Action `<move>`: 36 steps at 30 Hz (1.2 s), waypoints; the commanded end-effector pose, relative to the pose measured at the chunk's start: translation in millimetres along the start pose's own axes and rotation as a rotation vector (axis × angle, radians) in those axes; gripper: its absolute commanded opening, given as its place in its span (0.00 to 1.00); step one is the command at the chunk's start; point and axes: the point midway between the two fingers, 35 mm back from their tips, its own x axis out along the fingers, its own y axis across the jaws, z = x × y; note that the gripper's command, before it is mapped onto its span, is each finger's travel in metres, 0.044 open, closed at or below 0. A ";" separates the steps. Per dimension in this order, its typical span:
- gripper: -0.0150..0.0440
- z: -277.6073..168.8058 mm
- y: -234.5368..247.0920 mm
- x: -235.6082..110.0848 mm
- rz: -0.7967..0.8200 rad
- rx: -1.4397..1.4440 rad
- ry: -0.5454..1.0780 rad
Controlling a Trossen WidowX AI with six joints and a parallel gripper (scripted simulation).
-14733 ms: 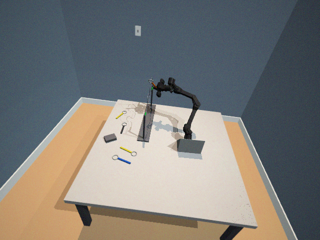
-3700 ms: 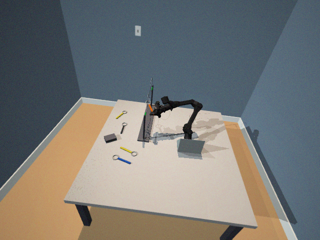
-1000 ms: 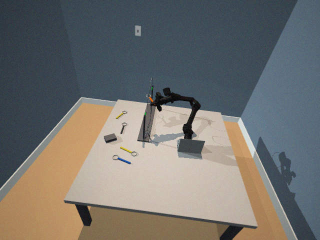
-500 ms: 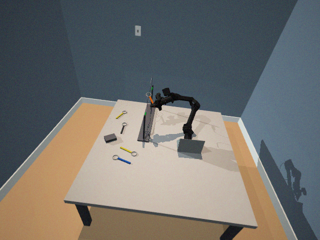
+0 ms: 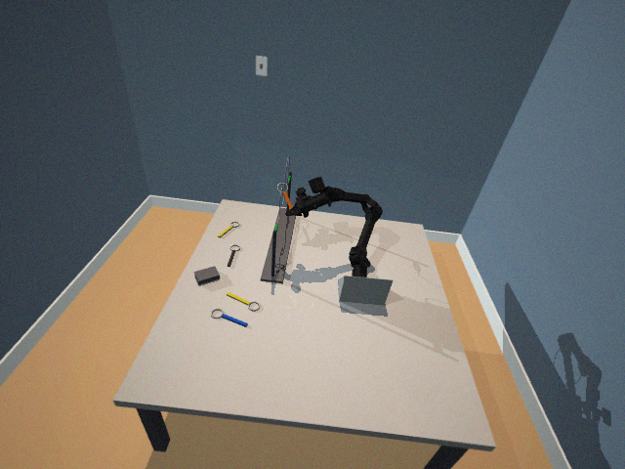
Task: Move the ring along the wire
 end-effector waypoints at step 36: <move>0.00 18.1 -51.3 -3.9 -0.428 -0.765 -0.093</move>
